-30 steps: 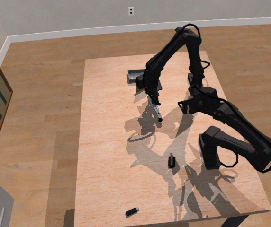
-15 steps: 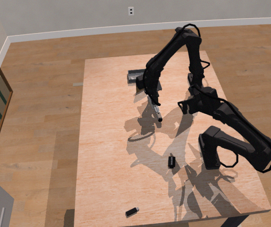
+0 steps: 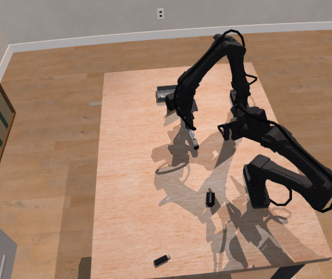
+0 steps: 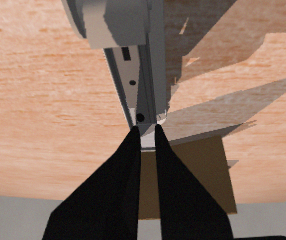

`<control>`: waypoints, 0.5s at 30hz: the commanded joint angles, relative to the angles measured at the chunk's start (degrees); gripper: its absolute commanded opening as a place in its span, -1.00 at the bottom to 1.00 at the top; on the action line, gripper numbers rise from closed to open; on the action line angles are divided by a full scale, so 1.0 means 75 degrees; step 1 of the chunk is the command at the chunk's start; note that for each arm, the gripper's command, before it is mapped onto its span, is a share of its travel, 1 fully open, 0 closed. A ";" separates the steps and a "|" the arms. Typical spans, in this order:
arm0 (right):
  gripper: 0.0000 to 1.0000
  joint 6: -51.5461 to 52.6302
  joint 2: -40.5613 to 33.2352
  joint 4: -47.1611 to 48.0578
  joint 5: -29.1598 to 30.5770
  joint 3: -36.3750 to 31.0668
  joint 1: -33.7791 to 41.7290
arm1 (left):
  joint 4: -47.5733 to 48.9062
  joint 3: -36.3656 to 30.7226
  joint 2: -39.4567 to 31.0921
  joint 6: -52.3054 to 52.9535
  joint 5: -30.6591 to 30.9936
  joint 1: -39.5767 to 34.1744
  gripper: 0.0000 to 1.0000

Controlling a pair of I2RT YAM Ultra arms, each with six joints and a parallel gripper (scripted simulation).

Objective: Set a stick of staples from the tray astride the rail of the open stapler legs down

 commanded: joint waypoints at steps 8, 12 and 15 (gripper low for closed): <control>-0.92 -0.0003 -0.0195 0.0170 0.0002 -0.0160 0.0004 | 0.0016 0.0057 -0.0113 0.0009 0.0033 0.0054 1.00; -0.92 0.0026 -0.0248 0.0256 0.0006 -0.0265 0.0038 | 0.0016 0.0057 -0.0113 0.0009 0.0033 0.0054 1.00; -0.92 0.0040 -0.0252 0.0316 0.0003 -0.0320 0.0053 | 0.0016 0.0057 -0.0113 0.0009 0.0033 0.0054 1.00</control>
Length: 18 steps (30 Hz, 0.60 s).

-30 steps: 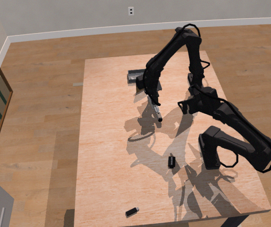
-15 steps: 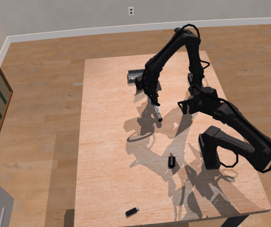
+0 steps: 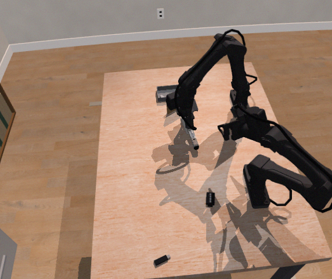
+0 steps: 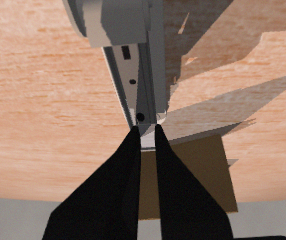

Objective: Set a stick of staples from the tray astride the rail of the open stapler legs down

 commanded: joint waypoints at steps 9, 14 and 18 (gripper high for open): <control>-0.92 0.0081 0.0051 0.0338 -0.0026 -0.0288 0.0076 | 0.0016 0.0057 -0.0113 0.0009 0.0033 0.0054 1.00; -0.92 0.0154 -0.0228 0.0747 0.0031 -0.0611 0.0111 | 0.0016 0.0057 -0.0113 0.0009 0.0033 0.0054 1.00; -0.92 0.0198 -0.0197 0.1008 0.0075 -0.0848 0.0141 | 0.0016 0.0057 -0.0113 0.0009 0.0033 0.0054 1.00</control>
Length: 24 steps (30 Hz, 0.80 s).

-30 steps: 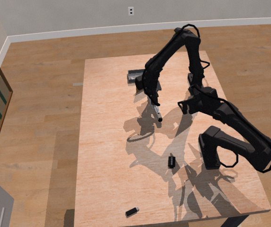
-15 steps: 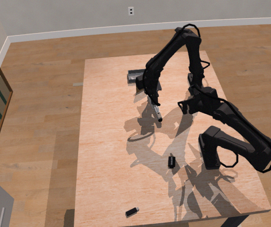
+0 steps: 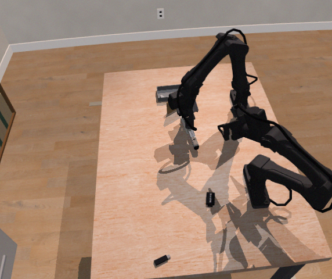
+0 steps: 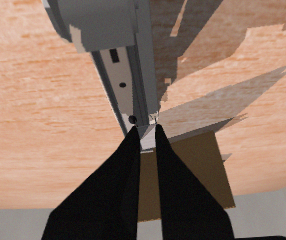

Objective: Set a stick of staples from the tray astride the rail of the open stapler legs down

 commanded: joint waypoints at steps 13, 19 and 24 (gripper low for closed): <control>-0.92 -0.0075 0.0139 -0.0271 -0.0139 0.0261 -0.0105 | 0.0016 0.0057 -0.0113 0.0009 0.0033 0.0054 1.00; -0.92 -0.0075 0.0140 -0.0271 -0.0139 0.0262 -0.0105 | 0.0016 0.0057 -0.0113 0.0009 0.0033 0.0054 1.00; -0.92 -0.0075 0.0141 -0.0271 -0.0139 0.0262 -0.0105 | 0.0016 0.0057 -0.0113 0.0009 0.0033 0.0054 1.00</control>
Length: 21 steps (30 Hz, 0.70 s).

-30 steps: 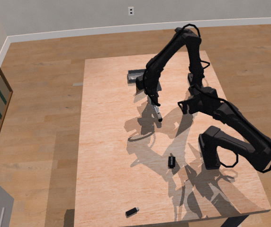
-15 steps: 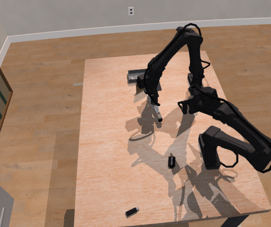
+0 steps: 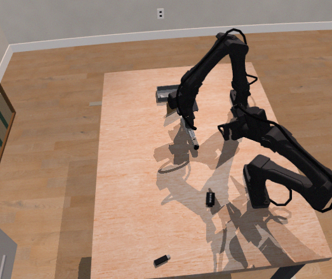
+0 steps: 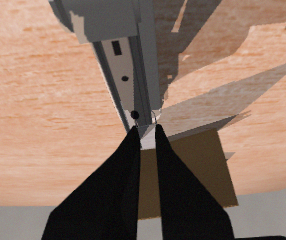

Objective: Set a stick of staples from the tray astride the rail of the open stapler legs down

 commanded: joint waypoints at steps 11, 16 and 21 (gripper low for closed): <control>-0.92 -0.0018 0.0159 0.0001 -0.0125 0.0202 -0.0013 | 0.0016 0.0057 -0.0113 0.0009 0.0033 0.0054 1.00; -0.92 0.0017 0.0158 0.0027 -0.0190 0.0098 0.0024 | 0.0016 0.0057 -0.0113 0.0009 0.0033 0.0054 1.00; -0.92 -0.0123 0.0174 0.0181 -0.0188 0.0147 -0.0109 | 0.0016 0.0057 -0.0113 0.0009 0.0033 0.0054 1.00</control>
